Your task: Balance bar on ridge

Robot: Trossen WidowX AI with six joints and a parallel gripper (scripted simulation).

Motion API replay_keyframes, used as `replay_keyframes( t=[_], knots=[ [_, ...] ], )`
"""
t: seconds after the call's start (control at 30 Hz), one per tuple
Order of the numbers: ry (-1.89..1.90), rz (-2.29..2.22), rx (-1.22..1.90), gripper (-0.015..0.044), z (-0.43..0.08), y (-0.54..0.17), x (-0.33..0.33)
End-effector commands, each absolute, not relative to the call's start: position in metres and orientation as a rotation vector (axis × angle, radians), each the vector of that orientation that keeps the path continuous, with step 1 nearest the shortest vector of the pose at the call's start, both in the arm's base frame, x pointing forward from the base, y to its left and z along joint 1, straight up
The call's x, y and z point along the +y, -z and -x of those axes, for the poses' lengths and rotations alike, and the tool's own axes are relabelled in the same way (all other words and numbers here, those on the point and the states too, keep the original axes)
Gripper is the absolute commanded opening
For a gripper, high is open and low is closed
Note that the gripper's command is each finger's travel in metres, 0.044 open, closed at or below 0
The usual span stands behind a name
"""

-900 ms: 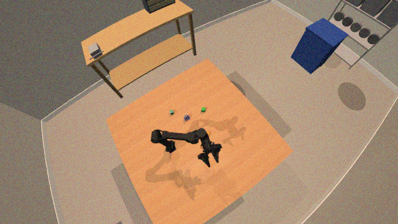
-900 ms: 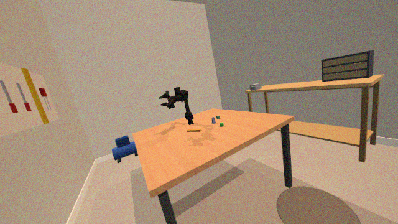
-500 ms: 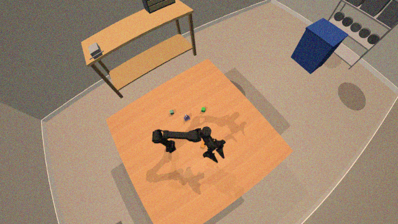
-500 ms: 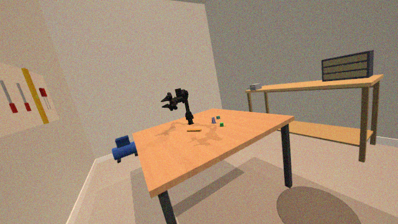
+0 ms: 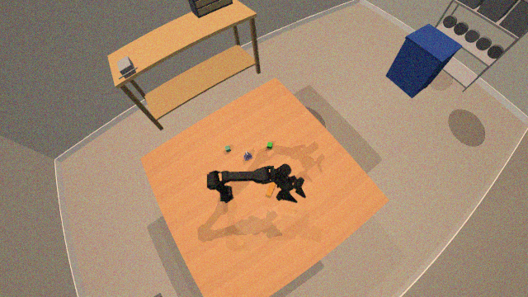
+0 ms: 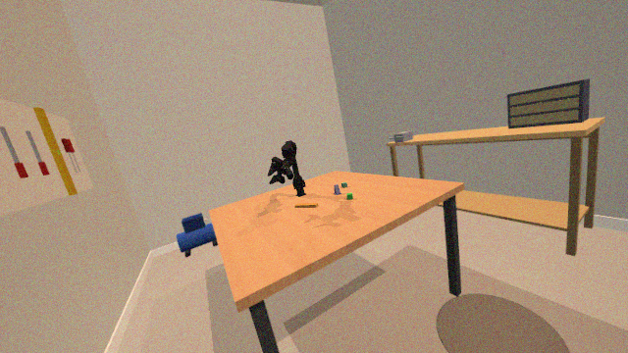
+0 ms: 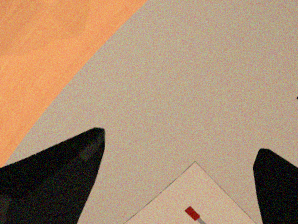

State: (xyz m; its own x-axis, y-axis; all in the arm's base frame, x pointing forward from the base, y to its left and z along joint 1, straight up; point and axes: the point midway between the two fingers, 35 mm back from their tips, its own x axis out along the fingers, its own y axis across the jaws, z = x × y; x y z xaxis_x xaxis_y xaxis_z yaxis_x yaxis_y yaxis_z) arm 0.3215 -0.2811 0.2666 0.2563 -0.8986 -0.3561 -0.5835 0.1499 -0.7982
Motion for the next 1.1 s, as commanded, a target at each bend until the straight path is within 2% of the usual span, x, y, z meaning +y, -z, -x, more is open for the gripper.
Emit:
replay_keyframes(
  t=[0.0,0.43,1.07],
  knots=[
    [0.262,1.474,1.389,0.0315,-0.337,-0.238,-0.266],
    [-0.115,1.119,1.332,0.0315,-0.349,-0.167,-0.195],
    [-0.449,0.476,1.494,0.0315,-0.312,-0.12,-0.088]
  ],
)
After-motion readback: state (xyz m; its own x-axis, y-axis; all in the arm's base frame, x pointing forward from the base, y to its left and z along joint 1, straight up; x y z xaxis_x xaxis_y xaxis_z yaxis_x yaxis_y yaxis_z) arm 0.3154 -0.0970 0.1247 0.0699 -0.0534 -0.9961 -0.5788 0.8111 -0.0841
